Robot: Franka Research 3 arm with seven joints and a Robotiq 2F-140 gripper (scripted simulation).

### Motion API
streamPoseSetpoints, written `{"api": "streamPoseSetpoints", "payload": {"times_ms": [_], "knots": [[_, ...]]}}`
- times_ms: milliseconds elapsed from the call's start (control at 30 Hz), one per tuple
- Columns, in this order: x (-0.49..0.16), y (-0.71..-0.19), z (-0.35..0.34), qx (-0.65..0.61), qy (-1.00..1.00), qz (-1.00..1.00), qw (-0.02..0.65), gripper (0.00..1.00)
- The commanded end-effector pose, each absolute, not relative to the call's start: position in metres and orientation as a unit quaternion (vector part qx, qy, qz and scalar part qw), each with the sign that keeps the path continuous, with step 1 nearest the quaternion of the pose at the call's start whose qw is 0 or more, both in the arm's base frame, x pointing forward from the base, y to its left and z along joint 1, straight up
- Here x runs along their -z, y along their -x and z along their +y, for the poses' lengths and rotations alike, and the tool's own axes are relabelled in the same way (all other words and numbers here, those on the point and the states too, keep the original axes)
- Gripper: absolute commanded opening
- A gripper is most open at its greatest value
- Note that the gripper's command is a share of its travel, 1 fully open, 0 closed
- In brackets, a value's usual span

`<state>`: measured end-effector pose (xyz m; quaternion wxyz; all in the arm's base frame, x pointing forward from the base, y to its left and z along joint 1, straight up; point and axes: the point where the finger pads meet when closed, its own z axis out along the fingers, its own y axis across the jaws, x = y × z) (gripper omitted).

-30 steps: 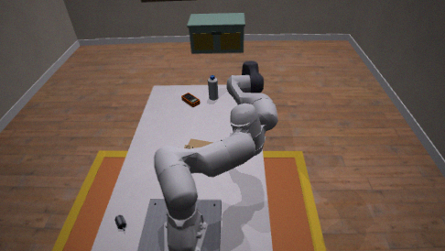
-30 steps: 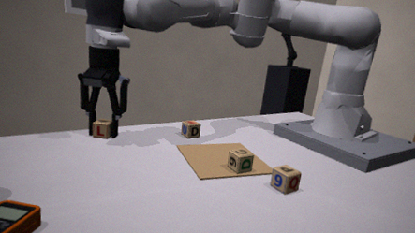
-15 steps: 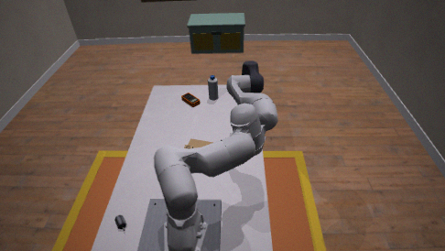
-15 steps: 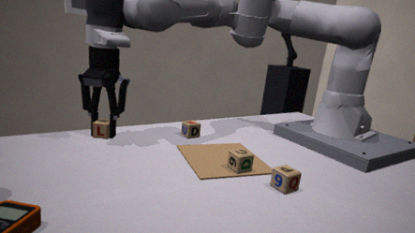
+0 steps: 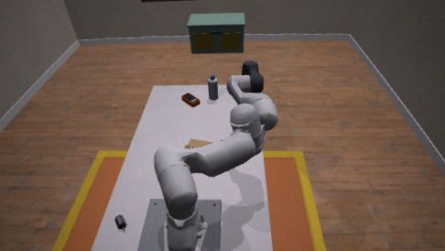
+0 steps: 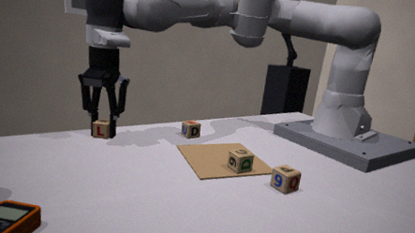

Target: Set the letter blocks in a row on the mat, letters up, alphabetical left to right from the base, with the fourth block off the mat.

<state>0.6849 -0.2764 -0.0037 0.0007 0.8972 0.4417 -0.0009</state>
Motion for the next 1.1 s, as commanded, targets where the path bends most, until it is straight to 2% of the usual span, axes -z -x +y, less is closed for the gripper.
{"api": "streamPoseSetpoints", "payload": {"times_ms": [0, 400, 1067], "knots": [[0.004, -0.686, -0.277, 0.0, -0.898, 0.439, 0.002, 0.33], [-0.002, -0.686, -0.277, 0.0, -0.898, 0.439, 0.002, 0.33], [-0.096, -0.686, -0.276, 0.0, -0.898, 0.439, 0.002, 0.33]]}}
